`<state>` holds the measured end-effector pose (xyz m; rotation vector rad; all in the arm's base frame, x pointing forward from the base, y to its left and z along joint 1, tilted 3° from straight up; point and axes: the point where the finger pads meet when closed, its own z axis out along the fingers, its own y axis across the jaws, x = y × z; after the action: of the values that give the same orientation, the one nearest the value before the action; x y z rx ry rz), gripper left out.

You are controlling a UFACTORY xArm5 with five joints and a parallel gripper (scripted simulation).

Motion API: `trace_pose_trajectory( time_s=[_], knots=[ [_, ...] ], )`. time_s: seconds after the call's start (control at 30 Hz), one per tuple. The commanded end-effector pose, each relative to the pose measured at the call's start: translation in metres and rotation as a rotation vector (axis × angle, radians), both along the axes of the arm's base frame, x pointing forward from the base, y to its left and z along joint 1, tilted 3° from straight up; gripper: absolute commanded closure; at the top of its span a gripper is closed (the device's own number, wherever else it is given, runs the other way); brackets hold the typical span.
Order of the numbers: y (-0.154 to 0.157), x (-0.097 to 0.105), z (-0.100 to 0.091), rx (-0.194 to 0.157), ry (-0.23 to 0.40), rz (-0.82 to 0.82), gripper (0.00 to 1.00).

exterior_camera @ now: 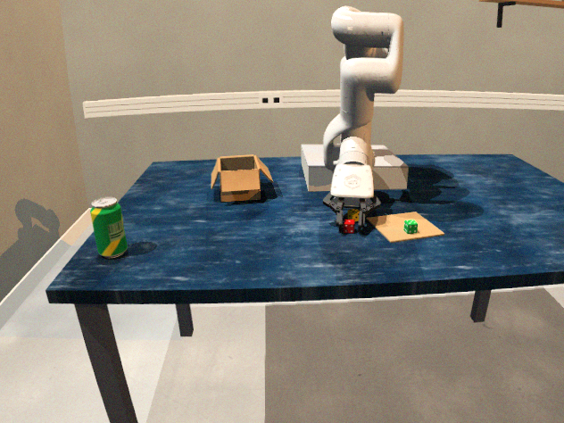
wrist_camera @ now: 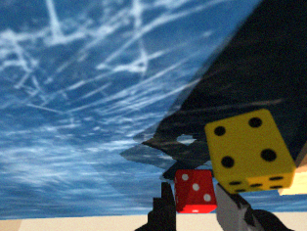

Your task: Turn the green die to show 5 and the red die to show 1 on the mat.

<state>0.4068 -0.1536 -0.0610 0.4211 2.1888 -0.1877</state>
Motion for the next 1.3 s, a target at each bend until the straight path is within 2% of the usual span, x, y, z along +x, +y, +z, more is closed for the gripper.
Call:
trace_pose_trajectory(
  time_s=[0.0, 0.43, 0.77, 1.07, 1.27],
  knots=[
    [0.000, 0.000, 0.001, -0.001, -0.002, 0.000, 0.58],
    [0.004, -0.012, 0.011, -0.001, -0.002, 0.000, 0.58],
    [0.013, -0.036, 0.030, -0.001, -0.002, -0.001, 0.58],
    [0.013, -0.037, 0.032, -0.001, -0.002, -0.001, 0.58],
    [0.013, -0.036, 0.049, -0.002, -0.002, -0.001, 0.58]
  ],
)
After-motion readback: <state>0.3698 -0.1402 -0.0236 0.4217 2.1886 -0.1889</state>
